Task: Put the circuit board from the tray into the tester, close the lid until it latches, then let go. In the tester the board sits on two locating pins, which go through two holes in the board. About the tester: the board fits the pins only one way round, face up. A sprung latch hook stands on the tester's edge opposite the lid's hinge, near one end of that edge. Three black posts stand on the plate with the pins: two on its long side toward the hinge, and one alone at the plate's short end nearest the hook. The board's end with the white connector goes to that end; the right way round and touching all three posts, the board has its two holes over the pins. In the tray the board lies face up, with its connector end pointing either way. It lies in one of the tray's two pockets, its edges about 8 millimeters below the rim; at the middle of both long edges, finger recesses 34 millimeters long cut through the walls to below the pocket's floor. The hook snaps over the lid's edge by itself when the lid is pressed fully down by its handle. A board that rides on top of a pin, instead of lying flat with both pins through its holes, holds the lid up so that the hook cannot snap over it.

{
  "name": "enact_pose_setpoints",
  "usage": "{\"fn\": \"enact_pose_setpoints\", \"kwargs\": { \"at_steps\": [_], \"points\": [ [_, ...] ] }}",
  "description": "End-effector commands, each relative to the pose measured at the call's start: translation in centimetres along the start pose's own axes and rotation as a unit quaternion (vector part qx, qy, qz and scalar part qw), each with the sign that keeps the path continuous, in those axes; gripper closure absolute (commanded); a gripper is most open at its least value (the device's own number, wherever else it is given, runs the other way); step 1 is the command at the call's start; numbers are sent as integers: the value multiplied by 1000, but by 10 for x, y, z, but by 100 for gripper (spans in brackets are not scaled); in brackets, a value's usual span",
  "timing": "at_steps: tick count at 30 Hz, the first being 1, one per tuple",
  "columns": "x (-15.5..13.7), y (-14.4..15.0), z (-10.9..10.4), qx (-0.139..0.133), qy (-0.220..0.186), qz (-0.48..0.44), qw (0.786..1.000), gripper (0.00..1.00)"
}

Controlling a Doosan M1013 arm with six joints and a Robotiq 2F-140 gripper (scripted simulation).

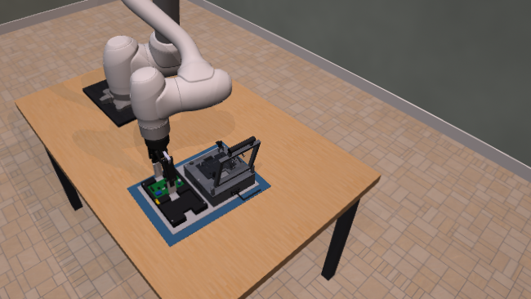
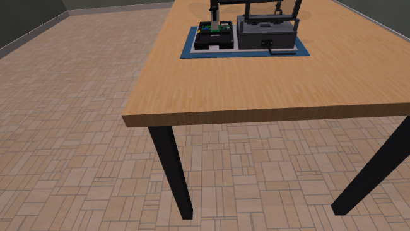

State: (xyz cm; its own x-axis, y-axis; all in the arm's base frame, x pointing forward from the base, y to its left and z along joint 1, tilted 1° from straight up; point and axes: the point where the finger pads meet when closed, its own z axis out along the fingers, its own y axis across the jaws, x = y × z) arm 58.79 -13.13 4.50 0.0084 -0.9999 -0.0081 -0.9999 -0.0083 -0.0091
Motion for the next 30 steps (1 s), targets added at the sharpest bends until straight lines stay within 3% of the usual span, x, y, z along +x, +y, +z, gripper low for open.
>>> {"fn": "enact_pose_setpoints", "kwargs": {
  "at_steps": [1, 30],
  "points": [
    [0, 0, 0, 0, 0, 0, 1000, 42],
    [0, 0, 12, 0, 0, 0, 1000, 42]
  ]
}}
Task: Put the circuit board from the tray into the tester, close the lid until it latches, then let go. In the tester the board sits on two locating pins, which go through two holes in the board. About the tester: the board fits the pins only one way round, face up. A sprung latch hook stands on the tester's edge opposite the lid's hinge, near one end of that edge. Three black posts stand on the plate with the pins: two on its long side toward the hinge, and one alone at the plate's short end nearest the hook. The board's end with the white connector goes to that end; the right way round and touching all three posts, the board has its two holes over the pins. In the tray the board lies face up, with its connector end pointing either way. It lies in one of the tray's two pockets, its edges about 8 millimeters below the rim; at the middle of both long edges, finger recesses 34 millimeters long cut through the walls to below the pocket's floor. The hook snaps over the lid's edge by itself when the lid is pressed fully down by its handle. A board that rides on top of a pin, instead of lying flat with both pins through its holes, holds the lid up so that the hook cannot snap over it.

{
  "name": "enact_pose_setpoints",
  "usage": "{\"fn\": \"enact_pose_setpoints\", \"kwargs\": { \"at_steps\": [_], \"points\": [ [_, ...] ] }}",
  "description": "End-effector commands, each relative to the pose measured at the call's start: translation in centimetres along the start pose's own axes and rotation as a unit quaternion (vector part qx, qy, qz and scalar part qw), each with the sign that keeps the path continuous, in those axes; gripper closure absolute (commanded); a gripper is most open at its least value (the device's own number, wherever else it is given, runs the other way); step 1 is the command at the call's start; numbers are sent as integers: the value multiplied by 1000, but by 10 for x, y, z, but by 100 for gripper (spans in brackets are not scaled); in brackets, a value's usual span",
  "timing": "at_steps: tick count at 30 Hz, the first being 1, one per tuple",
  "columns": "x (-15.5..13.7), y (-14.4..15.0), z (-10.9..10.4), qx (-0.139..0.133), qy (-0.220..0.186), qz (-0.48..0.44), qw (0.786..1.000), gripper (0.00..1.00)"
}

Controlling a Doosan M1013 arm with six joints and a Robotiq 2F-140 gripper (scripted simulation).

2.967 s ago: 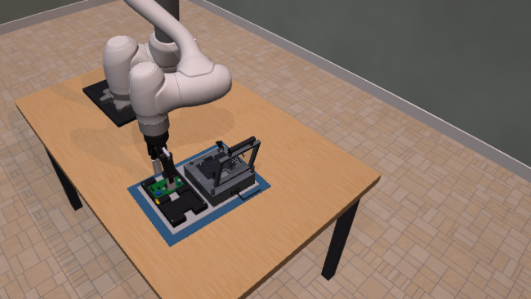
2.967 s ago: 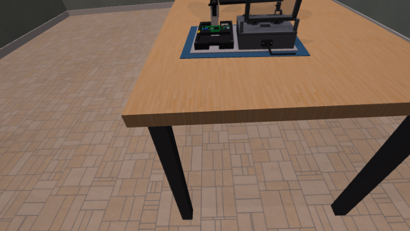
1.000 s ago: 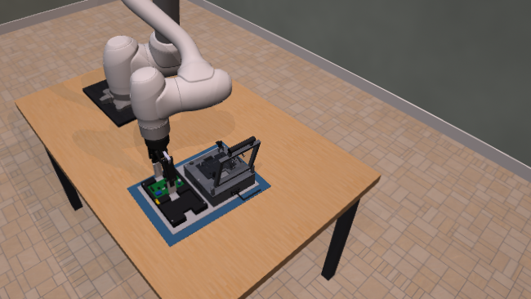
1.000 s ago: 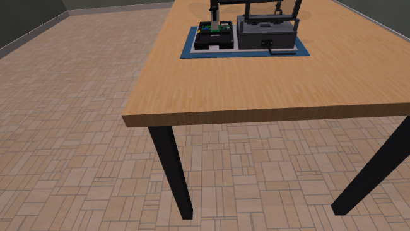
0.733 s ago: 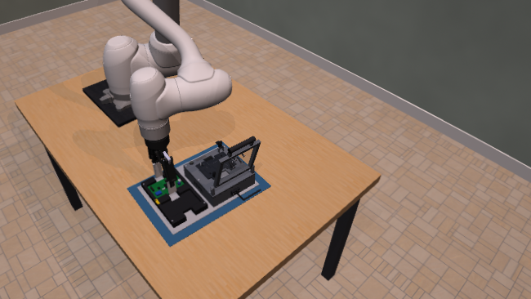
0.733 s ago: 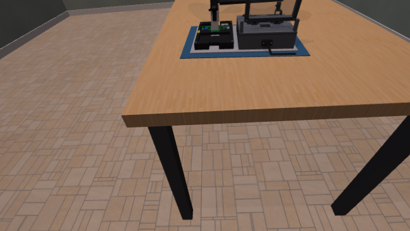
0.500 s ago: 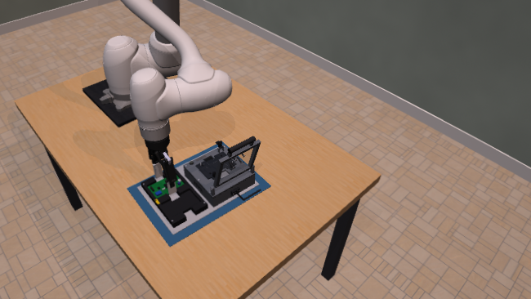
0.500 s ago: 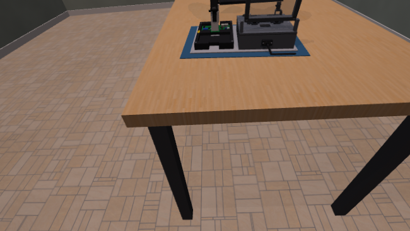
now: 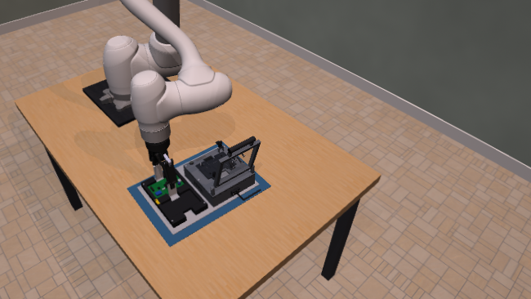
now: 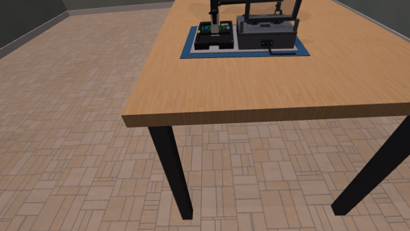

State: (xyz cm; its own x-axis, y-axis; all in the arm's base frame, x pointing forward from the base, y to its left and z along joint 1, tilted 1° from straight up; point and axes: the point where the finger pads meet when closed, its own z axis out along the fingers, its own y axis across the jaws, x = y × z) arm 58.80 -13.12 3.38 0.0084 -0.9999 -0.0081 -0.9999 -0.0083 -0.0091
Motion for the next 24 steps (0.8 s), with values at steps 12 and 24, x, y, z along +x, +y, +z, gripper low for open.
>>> {"fn": "enact_pose_setpoints", "kwargs": {
  "at_steps": [12, 24],
  "points": [
    [0, 0, 4, 0, 0, 0, 1000, 42],
    [0, 0, 4, 0, 0, 0, 1000, 42]
  ]
}}
